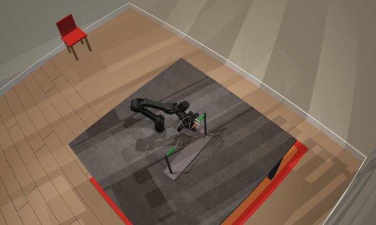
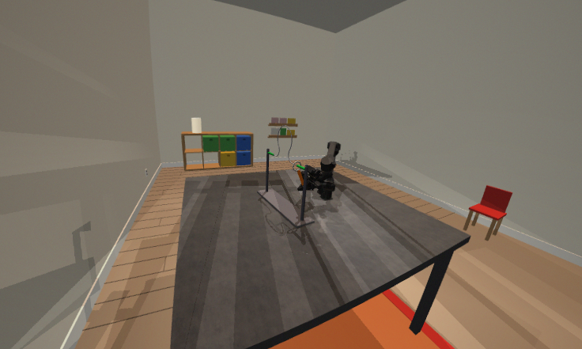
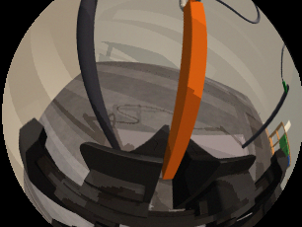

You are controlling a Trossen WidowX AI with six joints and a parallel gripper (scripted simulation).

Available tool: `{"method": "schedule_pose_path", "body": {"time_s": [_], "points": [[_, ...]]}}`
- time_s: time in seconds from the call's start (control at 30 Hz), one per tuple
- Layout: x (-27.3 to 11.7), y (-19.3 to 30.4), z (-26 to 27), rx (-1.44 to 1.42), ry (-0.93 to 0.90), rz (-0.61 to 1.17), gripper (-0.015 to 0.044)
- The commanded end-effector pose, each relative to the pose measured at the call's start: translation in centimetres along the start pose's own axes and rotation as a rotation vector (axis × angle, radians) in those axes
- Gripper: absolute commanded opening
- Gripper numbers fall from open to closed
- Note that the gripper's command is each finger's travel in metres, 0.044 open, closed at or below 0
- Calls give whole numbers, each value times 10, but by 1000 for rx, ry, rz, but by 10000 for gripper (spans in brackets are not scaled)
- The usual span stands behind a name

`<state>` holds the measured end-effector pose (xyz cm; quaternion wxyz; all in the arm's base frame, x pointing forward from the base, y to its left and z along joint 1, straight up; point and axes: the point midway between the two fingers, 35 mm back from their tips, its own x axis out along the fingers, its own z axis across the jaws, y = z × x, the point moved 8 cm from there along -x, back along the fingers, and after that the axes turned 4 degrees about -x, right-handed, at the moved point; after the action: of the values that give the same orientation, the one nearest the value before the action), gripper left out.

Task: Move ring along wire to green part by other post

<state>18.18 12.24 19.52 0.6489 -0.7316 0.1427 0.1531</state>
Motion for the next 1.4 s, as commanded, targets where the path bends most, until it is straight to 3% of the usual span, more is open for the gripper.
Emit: {"method": "schedule_pose_path", "body": {"time_s": [0.0,1.37], "points": [[-1,-4,5,11,2,-7,-150],[3,8,24,12,1,-8,-150]]}}
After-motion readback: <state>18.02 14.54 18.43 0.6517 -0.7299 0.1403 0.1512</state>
